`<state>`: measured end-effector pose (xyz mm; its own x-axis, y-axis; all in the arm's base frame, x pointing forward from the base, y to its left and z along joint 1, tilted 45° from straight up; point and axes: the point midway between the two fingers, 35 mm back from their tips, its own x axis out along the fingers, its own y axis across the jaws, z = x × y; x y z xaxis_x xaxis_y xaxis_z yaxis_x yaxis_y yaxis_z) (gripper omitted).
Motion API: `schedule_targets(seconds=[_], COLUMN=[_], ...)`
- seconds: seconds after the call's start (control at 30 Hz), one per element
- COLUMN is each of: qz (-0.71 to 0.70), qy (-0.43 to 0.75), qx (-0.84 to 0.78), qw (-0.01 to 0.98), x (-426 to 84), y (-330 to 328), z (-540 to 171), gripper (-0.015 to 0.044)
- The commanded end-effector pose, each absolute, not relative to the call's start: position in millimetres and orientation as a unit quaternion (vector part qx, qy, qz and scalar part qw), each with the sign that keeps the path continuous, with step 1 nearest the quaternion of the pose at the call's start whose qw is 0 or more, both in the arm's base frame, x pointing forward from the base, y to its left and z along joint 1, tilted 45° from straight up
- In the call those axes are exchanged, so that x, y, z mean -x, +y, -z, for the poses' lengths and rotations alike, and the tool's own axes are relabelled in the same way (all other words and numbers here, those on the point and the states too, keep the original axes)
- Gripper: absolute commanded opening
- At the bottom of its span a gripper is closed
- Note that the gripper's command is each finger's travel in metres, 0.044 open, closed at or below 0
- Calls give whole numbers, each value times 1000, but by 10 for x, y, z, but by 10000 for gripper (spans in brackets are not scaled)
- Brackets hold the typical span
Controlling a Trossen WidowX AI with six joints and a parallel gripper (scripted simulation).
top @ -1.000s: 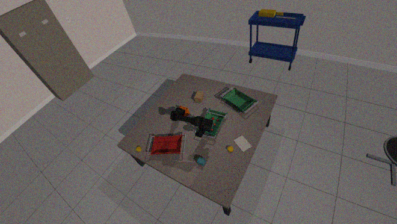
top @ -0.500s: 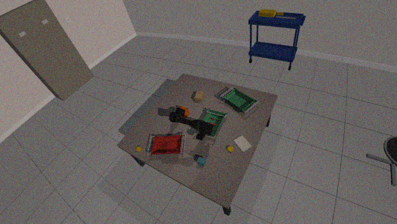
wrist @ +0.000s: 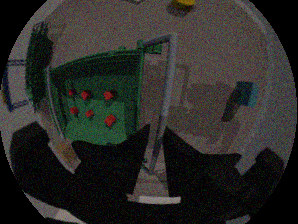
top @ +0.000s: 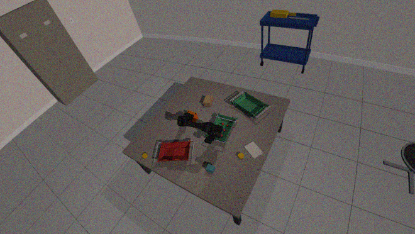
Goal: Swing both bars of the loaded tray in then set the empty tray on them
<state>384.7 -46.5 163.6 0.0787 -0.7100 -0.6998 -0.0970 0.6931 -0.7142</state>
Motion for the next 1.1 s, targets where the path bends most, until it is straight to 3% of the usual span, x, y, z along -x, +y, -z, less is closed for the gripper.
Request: schedule_targets(seconds=[0.0, 0.57, 1.07], qz=[225, 225, 223], qy=[642, 642, 641], qx=[314, 314, 316], qw=[662, 663, 663], x=[-3839, -3803, -3789], y=[-309, -119, 122], z=[-1559, -1093, -1391], gripper=[83, 83, 83])
